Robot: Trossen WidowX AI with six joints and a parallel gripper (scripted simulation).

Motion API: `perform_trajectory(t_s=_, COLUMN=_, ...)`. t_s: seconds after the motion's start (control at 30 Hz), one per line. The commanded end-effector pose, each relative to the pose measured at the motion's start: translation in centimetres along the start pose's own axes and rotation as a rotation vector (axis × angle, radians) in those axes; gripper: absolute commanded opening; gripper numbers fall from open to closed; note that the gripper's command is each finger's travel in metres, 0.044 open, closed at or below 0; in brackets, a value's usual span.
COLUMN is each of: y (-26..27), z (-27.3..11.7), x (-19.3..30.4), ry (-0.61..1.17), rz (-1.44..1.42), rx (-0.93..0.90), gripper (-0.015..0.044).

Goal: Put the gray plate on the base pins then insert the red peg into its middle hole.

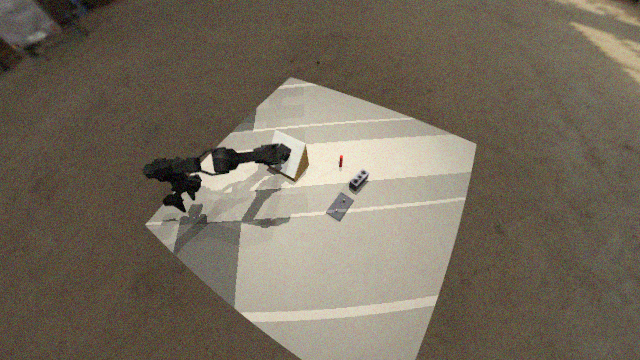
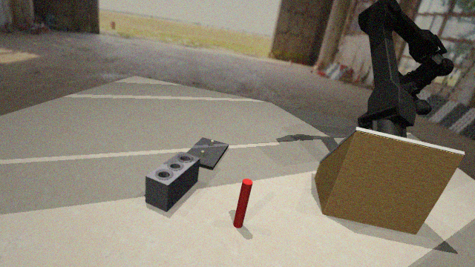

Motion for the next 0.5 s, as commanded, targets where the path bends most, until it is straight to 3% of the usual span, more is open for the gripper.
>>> perform_trajectory(t_s=0.0, y=-0.01, z=0.01, x=0.00, ry=0.000, rz=0.016, rx=-0.001, gripper=0.0426)
perform_trajectory(t_s=0.47, y=-0.59, z=0.54, x=0.09, ry=0.072, rz=1.313, rx=-0.109, gripper=0.0440)
Point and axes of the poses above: the point midway between the two fingers, 35 mm back from their tips, its own z axis out along the fingers, its own y axis across the jaws, x = y × z, the point moved 2 cm from there along -z, back along the fingers, and after that the axes turned 4 degrees about z, right-handed, at the moved point
